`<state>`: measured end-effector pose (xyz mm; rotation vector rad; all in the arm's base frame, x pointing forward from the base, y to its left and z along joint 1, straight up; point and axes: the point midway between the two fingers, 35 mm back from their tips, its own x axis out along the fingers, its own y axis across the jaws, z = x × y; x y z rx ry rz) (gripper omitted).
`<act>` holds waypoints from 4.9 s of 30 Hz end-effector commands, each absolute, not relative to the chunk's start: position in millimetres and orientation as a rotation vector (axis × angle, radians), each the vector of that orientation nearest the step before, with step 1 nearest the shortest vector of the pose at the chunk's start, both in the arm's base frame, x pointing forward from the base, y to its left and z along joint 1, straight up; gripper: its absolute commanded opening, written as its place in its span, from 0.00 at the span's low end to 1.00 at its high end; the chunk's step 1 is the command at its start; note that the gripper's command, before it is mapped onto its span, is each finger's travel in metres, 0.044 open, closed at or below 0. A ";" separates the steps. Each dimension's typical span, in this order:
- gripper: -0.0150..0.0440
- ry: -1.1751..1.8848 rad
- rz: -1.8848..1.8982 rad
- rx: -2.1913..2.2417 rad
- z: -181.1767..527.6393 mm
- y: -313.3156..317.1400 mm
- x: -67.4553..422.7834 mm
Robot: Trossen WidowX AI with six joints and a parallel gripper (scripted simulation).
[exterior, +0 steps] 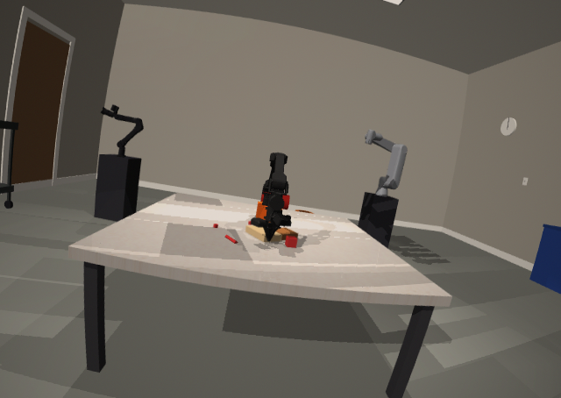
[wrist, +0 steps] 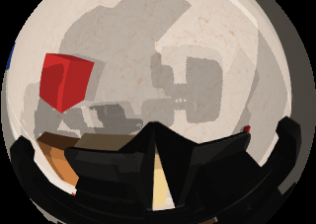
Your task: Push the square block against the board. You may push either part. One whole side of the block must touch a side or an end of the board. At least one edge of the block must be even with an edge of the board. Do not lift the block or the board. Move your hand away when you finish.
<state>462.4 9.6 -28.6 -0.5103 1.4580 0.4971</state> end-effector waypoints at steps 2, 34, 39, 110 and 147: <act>0.25 1.465 0.498 -0.511 -30.8 13.9 467.6; 0.25 1.462 0.499 -0.510 25.8 34.0 492.4; 0.25 1.453 0.491 -0.503 24.4 37.2 486.7; 0.25 1.473 0.469 -0.476 -32.3 40.1 448.1; 0.25 1.494 0.275 -0.273 22.6 32.8 464.5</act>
